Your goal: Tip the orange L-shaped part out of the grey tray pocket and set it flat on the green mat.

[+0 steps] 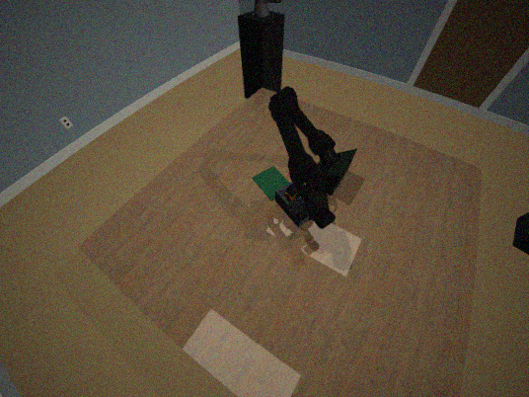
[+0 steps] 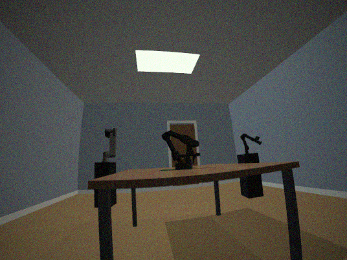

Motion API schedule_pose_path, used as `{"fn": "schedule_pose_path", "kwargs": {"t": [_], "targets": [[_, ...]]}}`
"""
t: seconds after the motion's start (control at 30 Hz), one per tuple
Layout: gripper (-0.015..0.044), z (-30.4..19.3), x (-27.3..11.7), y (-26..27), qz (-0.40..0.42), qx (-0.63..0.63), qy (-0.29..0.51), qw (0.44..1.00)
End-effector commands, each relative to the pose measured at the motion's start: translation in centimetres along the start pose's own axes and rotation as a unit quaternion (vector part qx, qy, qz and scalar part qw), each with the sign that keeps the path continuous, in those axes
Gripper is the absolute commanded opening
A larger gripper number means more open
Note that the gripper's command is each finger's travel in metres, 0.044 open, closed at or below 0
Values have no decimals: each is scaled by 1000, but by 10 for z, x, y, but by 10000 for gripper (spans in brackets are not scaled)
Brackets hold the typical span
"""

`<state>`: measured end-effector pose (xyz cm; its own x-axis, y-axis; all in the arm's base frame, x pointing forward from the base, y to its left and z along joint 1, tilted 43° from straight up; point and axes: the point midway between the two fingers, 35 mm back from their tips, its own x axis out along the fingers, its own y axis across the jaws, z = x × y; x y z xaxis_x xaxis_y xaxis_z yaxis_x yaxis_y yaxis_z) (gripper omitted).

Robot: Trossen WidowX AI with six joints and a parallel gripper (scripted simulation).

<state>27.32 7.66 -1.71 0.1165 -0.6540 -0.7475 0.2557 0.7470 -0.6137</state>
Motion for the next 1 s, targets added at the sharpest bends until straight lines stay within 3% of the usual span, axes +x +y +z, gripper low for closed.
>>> {"fn": "schedule_pose_path", "kwargs": {"t": [0.0, 0.97], "targets": [[180, -1, 5, -2, -6, -2, 1, 1000], [180, -1, -13, 10, -5, -2, 1, 1000]]}}
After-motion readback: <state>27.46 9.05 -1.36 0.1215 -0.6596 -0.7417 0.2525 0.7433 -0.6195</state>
